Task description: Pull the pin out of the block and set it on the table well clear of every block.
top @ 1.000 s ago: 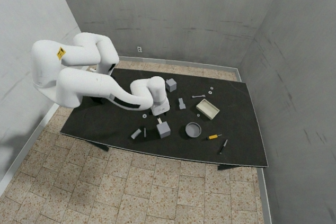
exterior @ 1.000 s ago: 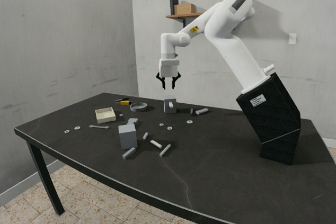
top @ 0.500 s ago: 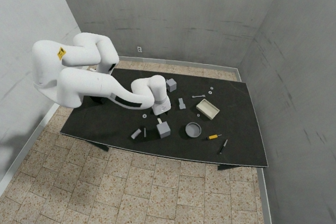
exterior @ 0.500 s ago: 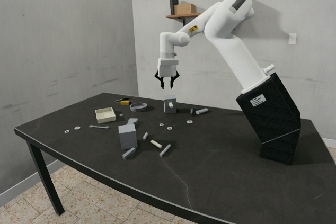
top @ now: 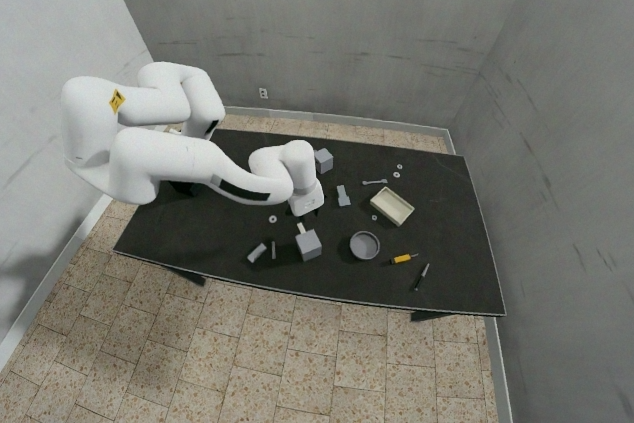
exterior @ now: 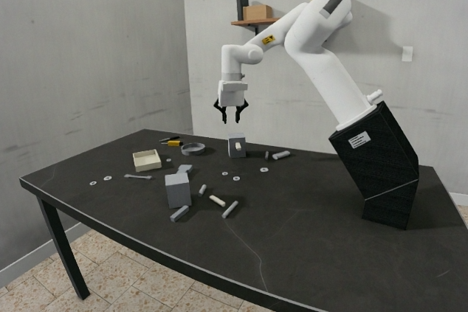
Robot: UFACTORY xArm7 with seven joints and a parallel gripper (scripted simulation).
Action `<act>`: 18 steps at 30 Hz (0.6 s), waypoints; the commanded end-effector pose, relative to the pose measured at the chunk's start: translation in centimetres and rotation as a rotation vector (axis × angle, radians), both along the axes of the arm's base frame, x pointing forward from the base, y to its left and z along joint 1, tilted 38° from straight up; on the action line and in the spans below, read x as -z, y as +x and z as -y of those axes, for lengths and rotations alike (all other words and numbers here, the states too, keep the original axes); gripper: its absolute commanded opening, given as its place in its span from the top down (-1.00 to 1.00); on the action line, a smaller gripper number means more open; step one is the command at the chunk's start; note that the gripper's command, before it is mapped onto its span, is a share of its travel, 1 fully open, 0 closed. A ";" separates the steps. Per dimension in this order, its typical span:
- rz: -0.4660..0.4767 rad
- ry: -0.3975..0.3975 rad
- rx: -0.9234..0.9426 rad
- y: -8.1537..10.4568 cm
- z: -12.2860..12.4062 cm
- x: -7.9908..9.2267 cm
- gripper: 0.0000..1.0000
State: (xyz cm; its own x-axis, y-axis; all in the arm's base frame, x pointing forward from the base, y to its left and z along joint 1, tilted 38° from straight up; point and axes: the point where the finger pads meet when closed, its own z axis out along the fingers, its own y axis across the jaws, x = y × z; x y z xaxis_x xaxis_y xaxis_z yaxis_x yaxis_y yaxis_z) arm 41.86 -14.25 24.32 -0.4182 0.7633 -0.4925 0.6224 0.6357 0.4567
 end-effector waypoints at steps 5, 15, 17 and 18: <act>0.007 -0.010 -0.008 0.2 -0.2 -0.3 0.06; 0.011 -0.019 -0.019 0.4 -0.4 -0.4 0.06; 0.011 -0.021 -0.021 0.5 -0.5 -0.4 0.06; 0.011 -0.021 -0.022 0.5 -0.5 -0.4 0.06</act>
State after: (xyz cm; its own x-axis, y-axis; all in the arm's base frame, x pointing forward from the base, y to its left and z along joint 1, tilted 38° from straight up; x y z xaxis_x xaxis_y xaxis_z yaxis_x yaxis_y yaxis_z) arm 42.23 -13.80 24.59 -0.4283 0.7468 -0.5087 0.6069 0.6548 0.4503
